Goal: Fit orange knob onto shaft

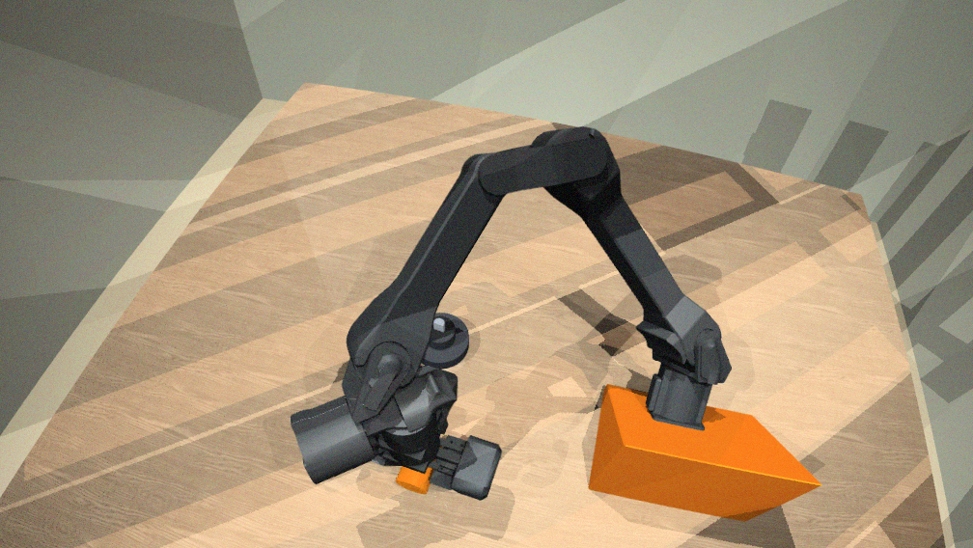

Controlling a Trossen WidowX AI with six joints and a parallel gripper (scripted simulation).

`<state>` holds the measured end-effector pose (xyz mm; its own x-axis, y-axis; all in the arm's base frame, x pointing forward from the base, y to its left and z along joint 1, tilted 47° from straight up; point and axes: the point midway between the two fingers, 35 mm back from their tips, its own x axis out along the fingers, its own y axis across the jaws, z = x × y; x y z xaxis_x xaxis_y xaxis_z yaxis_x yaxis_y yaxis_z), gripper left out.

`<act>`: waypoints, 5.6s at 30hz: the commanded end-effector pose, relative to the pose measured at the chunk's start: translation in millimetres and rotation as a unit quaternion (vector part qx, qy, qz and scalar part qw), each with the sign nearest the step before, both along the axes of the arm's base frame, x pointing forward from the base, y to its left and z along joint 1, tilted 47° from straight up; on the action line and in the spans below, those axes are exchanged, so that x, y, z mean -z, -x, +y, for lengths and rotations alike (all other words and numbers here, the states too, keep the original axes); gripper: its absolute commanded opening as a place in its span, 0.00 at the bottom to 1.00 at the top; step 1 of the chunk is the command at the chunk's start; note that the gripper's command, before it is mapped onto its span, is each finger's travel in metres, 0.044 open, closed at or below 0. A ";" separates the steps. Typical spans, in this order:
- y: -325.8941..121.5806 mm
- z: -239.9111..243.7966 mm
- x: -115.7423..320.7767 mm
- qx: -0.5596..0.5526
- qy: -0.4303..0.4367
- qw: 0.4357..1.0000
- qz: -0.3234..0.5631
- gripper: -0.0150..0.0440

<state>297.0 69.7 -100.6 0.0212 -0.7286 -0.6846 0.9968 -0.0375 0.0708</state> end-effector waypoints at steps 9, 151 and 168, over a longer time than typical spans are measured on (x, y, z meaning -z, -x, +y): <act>0.3 1.4 -0.1 0.131 -0.006 0.981 -0.140 0.56; -6.2 34.4 -12.3 -0.667 0.020 0.235 0.706 1.00; -7.2 18.5 3.0 -0.667 0.020 0.235 0.706 1.00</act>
<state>304.8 93.9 -99.8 0.0241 -0.7215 -0.6920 -0.8500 0.3496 -0.3941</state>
